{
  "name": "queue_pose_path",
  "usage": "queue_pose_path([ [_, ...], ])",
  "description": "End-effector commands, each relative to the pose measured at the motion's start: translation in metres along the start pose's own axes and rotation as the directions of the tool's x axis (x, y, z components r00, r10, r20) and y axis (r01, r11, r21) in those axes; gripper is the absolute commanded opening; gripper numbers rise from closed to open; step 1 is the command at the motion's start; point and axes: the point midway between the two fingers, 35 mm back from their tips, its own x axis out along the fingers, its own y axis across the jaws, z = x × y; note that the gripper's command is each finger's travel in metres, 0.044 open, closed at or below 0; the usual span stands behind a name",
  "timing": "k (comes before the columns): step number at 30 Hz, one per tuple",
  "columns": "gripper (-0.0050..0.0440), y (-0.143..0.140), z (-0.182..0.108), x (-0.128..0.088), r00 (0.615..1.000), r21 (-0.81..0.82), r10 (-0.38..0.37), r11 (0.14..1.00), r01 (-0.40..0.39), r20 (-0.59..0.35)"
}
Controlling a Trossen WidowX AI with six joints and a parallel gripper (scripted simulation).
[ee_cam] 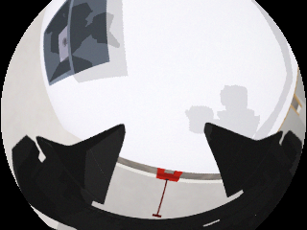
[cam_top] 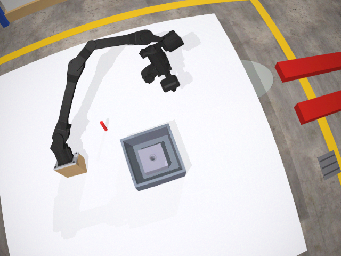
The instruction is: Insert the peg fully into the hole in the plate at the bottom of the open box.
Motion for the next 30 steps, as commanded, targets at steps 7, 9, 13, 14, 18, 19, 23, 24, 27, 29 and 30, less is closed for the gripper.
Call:
queue_pose_path([
  [7,0.0400,0.000,0.000,0.000,1.000,0.000,0.000,1.000,0.000,0.000],
  [9,0.0400,0.000,0.000,0.000,1.000,0.000,0.000,1.000,0.000,0.000],
  [13,0.0400,0.000,0.000,0.000,1.000,0.000,0.000,1.000,0.000,0.000],
  [14,0.0400,0.000,0.000,0.000,1.000,0.000,0.000,1.000,0.000,0.000],
  [18,0.0424,0.001,0.001,-0.001,1.000,0.020,0.000,1.000,0.000,0.002],
  [19,0.0440,0.004,0.004,-0.003,1.000,0.082,0.001,0.997,-0.002,0.008],
  [23,0.0440,0.021,0.029,-0.019,0.999,0.451,0.004,0.892,-0.025,0.047],
  [24,0.0440,0.024,0.034,-0.021,0.999,0.512,0.004,0.858,-0.030,0.053],
  [27,0.0440,0.031,0.047,-0.029,0.997,0.680,0.002,0.731,-0.050,0.071],
  [29,0.0440,0.037,0.059,-0.035,0.996,0.780,-0.002,0.622,-0.068,0.088],
  [30,0.0440,0.039,0.064,-0.037,0.996,0.821,-0.004,0.566,-0.075,0.094],
])
